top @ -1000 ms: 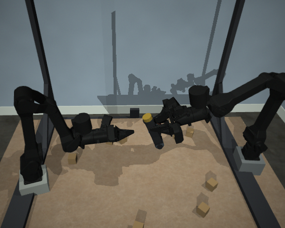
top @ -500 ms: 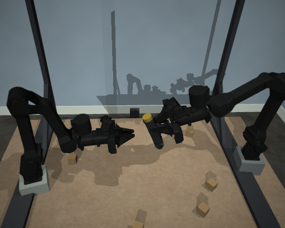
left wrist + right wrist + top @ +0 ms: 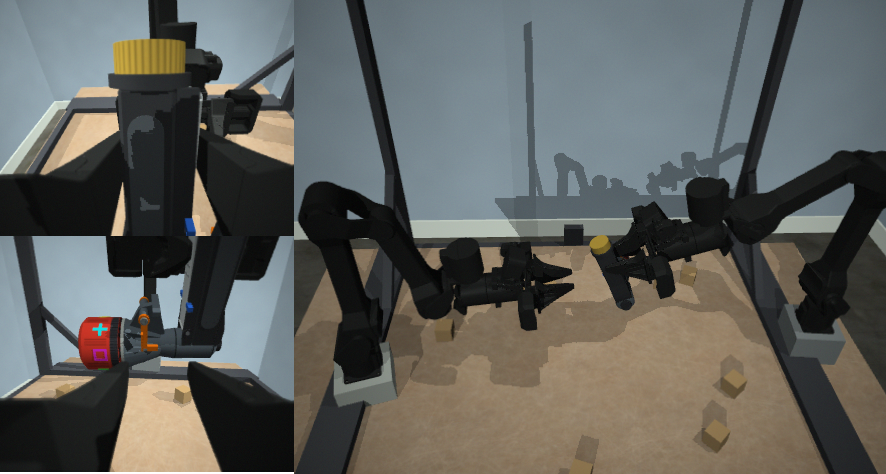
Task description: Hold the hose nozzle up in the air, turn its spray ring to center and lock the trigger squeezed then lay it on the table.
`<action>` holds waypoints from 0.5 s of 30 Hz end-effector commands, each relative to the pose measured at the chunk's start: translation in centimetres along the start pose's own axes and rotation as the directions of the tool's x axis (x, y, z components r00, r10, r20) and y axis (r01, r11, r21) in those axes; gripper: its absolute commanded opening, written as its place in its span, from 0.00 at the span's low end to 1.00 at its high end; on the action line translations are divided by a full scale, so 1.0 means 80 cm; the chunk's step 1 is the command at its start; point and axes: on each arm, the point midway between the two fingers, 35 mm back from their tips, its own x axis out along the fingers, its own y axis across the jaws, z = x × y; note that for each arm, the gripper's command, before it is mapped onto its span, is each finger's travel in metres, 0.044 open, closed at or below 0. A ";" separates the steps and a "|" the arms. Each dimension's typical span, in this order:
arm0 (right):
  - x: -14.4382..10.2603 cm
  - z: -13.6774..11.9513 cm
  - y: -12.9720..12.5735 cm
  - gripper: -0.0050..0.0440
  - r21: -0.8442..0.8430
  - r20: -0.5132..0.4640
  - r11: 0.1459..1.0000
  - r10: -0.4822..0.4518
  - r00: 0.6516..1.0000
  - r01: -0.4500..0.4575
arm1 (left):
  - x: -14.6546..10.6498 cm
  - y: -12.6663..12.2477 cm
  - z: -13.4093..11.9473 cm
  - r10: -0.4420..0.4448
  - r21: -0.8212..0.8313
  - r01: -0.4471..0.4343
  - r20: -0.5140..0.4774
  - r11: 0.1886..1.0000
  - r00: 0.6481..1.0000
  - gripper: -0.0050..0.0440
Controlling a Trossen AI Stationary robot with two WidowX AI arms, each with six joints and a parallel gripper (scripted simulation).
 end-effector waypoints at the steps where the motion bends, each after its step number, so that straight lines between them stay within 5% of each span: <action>1: 0.008 0.012 0.000 0.47 -0.011 0.027 1.000 0.001 1.000 -0.001 | -0.005 0.000 0.019 0.002 -0.001 -0.002 0.042 1.000 0.999 0.44; 15: 0.029 0.010 0.000 0.47 -0.010 0.024 1.000 0.001 1.000 -0.001 | -0.005 0.000 0.019 0.002 -0.001 -0.002 0.042 1.000 0.999 0.44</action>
